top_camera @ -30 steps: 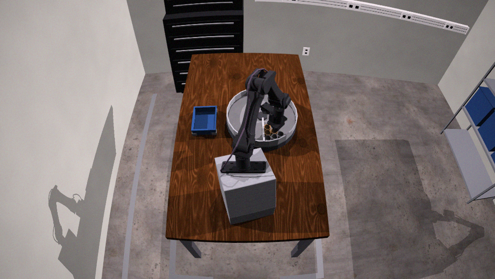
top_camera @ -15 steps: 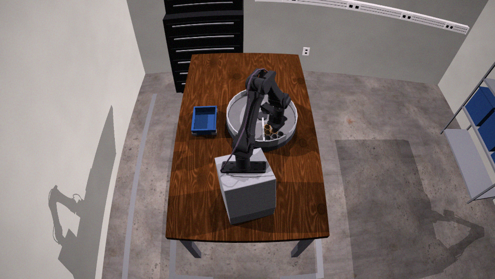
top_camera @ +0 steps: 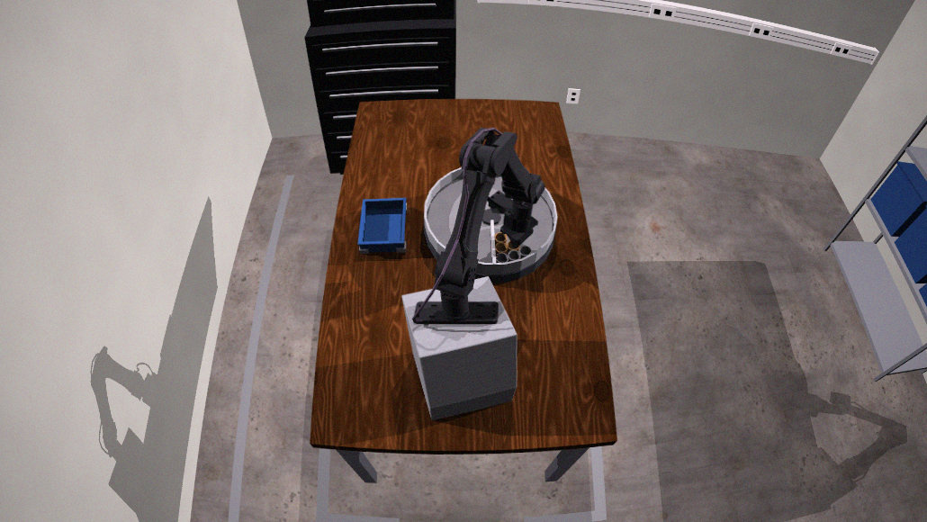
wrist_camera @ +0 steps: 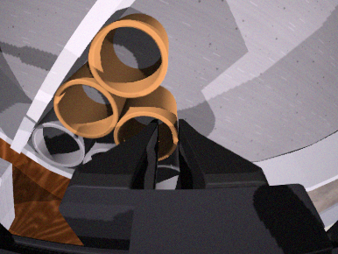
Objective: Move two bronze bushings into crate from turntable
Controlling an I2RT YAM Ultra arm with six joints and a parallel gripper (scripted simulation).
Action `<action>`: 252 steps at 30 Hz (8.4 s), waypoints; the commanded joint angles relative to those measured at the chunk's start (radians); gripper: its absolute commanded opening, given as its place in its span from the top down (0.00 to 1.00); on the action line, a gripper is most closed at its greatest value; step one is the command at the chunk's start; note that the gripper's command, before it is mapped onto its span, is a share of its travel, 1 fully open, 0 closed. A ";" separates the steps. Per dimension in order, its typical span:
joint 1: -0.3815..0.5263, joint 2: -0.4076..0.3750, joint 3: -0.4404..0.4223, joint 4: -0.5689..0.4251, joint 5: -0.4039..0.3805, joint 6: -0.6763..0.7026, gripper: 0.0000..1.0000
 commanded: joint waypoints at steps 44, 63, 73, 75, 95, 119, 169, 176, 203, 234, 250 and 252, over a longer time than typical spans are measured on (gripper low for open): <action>0.000 -0.019 -0.002 -0.013 -0.005 0.009 1.00; -0.018 -0.063 -0.010 -0.048 -0.010 -0.010 1.00; -0.046 -0.189 0.033 -0.178 -0.016 -0.038 1.00; -0.051 -0.208 0.037 -0.202 -0.017 -0.043 1.00; -0.058 -0.231 0.045 -0.238 -0.018 -0.051 1.00; -0.058 -0.232 0.045 -0.238 -0.018 -0.051 1.00; 0.693 -0.221 0.206 -0.303 0.197 0.666 1.00; 0.832 -0.115 0.406 -0.393 0.246 0.797 1.00; 0.984 0.120 0.849 -0.621 0.295 0.946 1.00; 0.983 0.124 0.886 -0.639 0.293 0.953 1.00; 0.983 0.124 0.886 -0.639 0.293 0.953 1.00; 0.984 0.124 0.886 -0.639 0.293 0.953 1.00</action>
